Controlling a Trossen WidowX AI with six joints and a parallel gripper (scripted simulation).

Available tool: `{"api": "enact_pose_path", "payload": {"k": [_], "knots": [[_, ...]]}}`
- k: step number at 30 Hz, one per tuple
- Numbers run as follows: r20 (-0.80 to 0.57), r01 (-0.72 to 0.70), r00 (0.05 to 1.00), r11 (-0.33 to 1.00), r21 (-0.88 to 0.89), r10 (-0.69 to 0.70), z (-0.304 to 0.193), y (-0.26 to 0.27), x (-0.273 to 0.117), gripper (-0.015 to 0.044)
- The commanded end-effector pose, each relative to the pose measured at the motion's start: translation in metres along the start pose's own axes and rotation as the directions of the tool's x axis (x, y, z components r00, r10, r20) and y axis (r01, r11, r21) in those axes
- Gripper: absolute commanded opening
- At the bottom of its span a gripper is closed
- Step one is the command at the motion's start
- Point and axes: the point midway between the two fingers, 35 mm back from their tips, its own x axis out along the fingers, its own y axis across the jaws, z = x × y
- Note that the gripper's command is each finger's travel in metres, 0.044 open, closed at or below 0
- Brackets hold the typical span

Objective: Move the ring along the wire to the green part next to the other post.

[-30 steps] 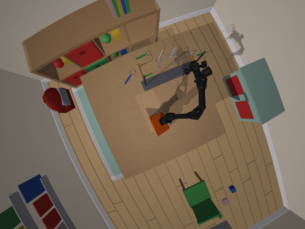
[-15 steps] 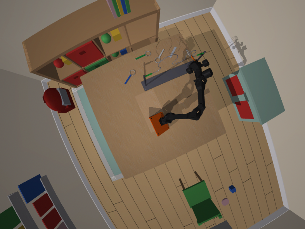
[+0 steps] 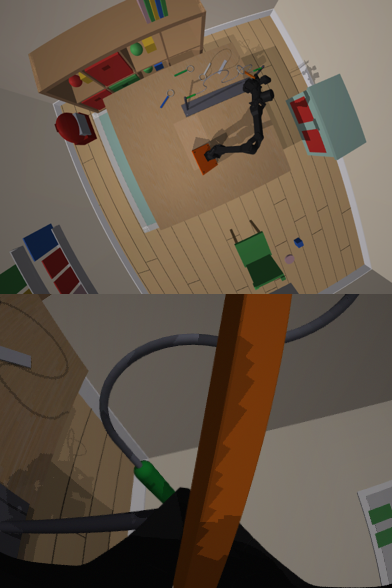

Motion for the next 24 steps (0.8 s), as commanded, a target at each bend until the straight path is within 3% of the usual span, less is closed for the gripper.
{"api": "enact_pose_path", "payload": {"k": [1,24], "knots": [[0.017,0.051,0.999,0.996,-0.078,-0.050,0.001,-0.008,0.000,-0.0150],[0.135,0.289,0.957,0.836,-0.466,-0.256,0.011,-0.043,-0.001,-0.0150]]}}
